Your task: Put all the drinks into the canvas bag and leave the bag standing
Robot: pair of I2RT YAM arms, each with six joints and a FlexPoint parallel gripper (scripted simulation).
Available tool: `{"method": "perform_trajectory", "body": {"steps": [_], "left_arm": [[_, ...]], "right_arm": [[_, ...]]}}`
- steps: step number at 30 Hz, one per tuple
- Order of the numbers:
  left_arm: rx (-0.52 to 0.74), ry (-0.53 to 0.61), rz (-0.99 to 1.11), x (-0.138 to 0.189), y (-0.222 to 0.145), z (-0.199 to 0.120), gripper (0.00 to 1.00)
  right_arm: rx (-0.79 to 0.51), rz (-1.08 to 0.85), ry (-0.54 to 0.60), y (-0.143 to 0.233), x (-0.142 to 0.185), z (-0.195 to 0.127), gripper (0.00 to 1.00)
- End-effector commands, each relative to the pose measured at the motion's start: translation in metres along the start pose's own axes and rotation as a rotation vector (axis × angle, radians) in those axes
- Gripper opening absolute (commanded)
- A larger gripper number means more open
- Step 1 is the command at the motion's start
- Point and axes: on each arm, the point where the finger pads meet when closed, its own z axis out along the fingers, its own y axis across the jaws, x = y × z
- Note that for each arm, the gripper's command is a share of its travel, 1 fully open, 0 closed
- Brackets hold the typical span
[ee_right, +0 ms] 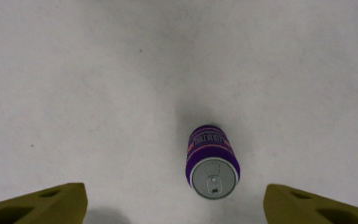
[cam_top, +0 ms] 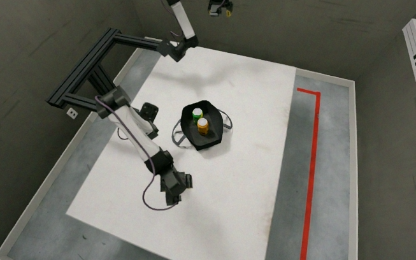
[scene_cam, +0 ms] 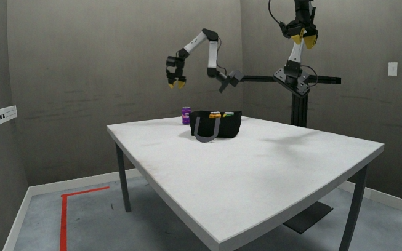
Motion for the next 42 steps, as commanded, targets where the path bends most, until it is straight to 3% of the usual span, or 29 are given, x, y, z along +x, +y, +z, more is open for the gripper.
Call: {"method": "perform_trajectory", "body": {"steps": [1,9,15,24,36,42], "left_arm": [[-0.031,0.014,-0.006,0.002,0.001,-0.012,0.86],[-0.031,0.014,-0.006,0.002,0.001,-0.012,0.86],[-0.031,0.014,-0.006,0.002,0.001,-0.012,0.86],[-0.031,0.014,-0.006,0.002,0.001,-0.012,0.86],[-0.031,0.014,-0.006,0.002,0.001,-0.012,0.86],[-0.031,0.014,-0.006,0.002,0.001,-0.012,0.86]], "right_arm": [[-0.089,-0.102,-0.077,0.01,-0.007,0.029,0.84],[-0.105,-0.26,-0.14,-0.001,0.018,0.067,0.84],[-0.098,-0.321,-0.141,-0.011,0.038,0.081,0.84],[-0.106,-0.495,-0.249,-0.026,0.064,0.091,0.84],[-0.092,-0.491,-0.155,-0.041,0.101,0.097,0.84],[-0.091,-0.485,-0.243,-0.031,0.074,0.09,0.84]]}}
